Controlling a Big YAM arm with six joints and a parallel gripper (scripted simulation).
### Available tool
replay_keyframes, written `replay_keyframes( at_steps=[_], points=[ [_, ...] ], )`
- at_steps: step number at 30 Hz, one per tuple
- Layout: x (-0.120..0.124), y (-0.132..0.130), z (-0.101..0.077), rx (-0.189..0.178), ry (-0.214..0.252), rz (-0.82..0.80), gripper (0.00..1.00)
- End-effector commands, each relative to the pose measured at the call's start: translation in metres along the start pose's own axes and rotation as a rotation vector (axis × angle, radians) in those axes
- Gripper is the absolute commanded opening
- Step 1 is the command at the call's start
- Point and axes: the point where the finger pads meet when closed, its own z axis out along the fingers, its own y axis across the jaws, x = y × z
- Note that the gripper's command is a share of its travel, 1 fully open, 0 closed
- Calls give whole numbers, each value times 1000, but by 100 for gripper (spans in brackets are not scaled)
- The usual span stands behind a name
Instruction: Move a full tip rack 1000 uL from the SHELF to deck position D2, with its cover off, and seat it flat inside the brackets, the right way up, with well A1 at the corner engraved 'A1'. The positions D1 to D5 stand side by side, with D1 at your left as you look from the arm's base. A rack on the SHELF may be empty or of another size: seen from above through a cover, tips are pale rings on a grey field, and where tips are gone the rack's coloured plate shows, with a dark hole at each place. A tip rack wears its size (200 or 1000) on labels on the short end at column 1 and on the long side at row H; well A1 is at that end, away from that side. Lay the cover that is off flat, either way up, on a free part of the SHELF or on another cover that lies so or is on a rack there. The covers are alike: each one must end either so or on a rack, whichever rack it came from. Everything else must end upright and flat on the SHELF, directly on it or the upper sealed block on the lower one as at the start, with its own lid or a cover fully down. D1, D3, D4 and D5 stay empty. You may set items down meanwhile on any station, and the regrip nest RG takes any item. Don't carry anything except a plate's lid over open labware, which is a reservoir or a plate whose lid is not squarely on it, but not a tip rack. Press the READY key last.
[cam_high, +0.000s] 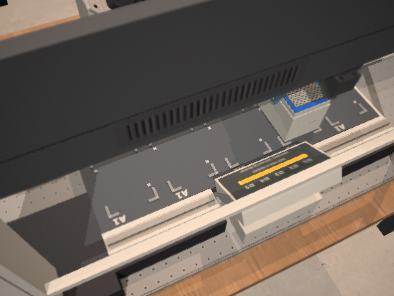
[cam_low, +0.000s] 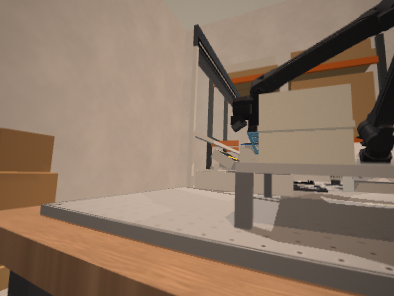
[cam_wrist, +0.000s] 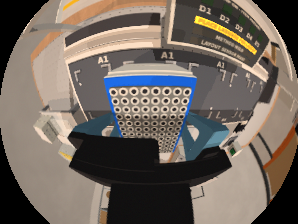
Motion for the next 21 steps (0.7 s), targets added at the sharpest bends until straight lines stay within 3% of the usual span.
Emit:
replay_keyframes(
  at_steps=[1,2,12,21],
  points=[
    [-2,5,2,0,-7,-9,0],
    [-13,13,-5,-2,-30,-31,0],
    [-2,4,7,1,-5,-7,0],
    [-4,5,7,1,-9,-11,0]
  ],
)
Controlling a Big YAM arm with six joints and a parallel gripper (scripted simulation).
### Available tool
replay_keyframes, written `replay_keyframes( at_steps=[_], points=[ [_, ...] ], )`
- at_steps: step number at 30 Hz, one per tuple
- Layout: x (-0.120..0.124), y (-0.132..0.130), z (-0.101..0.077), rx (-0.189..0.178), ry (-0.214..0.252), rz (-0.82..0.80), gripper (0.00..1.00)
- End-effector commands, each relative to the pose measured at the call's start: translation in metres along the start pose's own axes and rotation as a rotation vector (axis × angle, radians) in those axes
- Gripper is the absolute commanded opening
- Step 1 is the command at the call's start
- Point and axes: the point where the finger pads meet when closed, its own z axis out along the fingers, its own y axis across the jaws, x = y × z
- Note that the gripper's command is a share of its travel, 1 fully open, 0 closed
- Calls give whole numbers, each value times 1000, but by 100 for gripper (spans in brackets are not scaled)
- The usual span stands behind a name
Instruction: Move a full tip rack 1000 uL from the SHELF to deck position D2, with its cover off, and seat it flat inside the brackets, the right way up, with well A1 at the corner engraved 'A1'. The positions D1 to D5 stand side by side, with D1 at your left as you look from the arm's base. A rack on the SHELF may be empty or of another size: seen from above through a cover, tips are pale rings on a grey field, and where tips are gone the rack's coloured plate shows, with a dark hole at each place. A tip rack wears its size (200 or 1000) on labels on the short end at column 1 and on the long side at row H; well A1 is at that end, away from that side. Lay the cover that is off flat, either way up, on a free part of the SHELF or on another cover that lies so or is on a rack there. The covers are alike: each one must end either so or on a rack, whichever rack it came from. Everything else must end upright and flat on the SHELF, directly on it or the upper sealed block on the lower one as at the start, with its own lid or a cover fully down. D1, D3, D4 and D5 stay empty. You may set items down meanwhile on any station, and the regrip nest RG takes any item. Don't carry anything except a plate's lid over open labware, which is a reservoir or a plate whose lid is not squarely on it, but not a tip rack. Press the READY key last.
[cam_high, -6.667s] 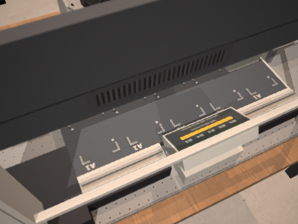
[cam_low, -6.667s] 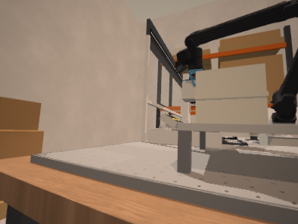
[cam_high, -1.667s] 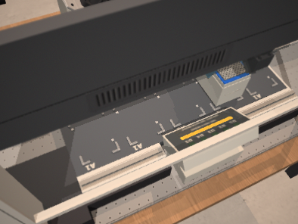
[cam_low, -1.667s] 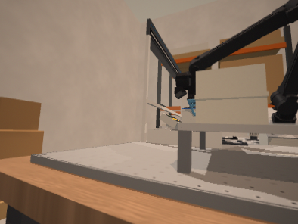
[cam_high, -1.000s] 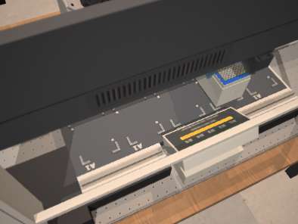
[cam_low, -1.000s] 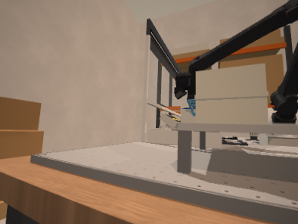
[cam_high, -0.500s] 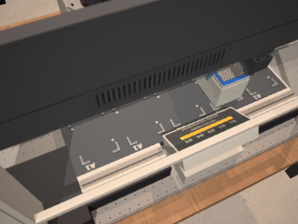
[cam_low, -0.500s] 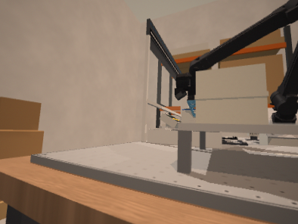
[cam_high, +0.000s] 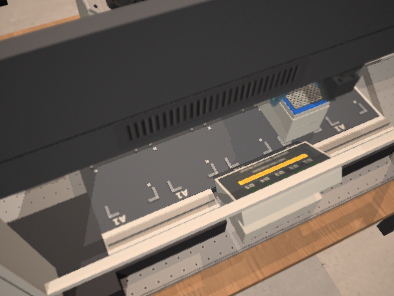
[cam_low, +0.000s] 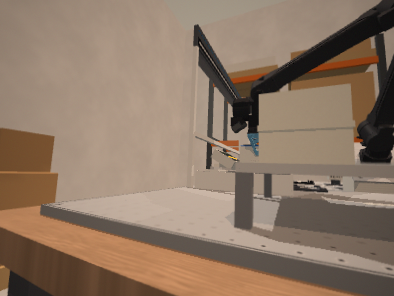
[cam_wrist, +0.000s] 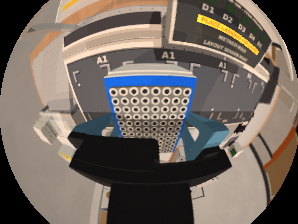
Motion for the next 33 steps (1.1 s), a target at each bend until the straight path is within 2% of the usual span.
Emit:
replay_keyframes(
  at_steps=[1,2,33],
  points=[
    [-6,6,1,1,-12,-14,0],
    [-10,6,-9,-1,-29,-18,0],
    [-9,6,-9,-1,-29,-18,0]
  ],
)
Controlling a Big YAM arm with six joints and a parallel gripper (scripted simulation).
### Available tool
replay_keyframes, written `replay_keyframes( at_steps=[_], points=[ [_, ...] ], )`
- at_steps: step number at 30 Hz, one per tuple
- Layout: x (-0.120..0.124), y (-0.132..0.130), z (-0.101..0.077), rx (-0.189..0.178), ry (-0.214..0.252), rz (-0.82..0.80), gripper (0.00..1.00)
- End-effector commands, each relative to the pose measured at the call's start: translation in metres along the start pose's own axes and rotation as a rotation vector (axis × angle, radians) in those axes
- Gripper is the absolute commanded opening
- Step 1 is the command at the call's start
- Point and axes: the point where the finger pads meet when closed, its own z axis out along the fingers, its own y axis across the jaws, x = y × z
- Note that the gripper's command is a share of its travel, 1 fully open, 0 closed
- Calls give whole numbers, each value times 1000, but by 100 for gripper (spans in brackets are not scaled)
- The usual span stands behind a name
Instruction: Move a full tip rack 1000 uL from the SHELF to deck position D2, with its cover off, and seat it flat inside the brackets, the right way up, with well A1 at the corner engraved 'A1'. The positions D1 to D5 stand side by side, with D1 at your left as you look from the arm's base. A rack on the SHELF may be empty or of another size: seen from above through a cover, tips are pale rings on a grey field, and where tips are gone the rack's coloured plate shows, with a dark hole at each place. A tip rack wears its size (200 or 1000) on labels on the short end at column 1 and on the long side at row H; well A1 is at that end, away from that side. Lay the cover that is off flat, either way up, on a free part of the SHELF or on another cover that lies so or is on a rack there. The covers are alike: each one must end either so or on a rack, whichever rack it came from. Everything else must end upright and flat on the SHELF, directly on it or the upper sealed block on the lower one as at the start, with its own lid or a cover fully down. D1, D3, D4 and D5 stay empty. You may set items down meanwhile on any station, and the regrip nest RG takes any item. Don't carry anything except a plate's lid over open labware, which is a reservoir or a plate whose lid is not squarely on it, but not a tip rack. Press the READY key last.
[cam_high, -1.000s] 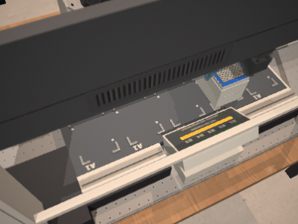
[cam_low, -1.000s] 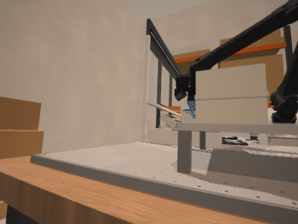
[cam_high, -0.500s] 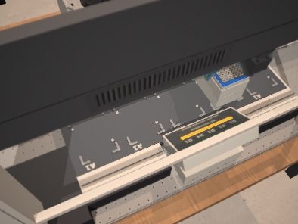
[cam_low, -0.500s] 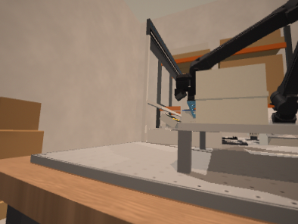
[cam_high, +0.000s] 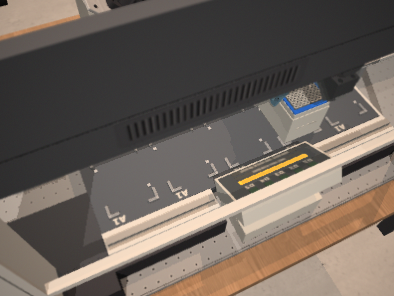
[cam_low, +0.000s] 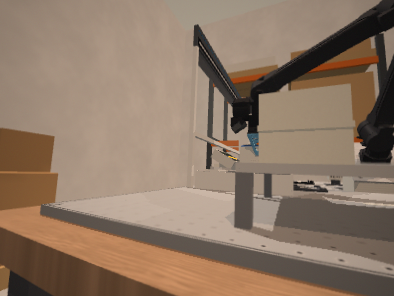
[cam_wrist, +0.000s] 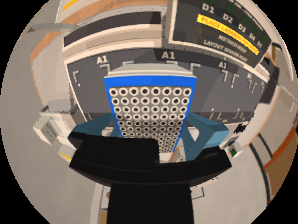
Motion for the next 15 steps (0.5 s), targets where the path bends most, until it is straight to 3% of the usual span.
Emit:
replay_keyframes(
  at_steps=[1,3,4,5,11,12,15],
  points=[
    [-9,6,-9,-1,-29,-18,0],
    [-9,6,-9,-1,-29,-18,0],
    [-1,7,-1,0,-15,-18,0],
    [-9,6,-9,-1,-29,-18,0],
    [-9,7,-9,-1,-29,-18,0],
    [-9,7,-9,-1,-29,-18,100],
    [-9,7,-9,-1,-29,-18,100]
  ],
)
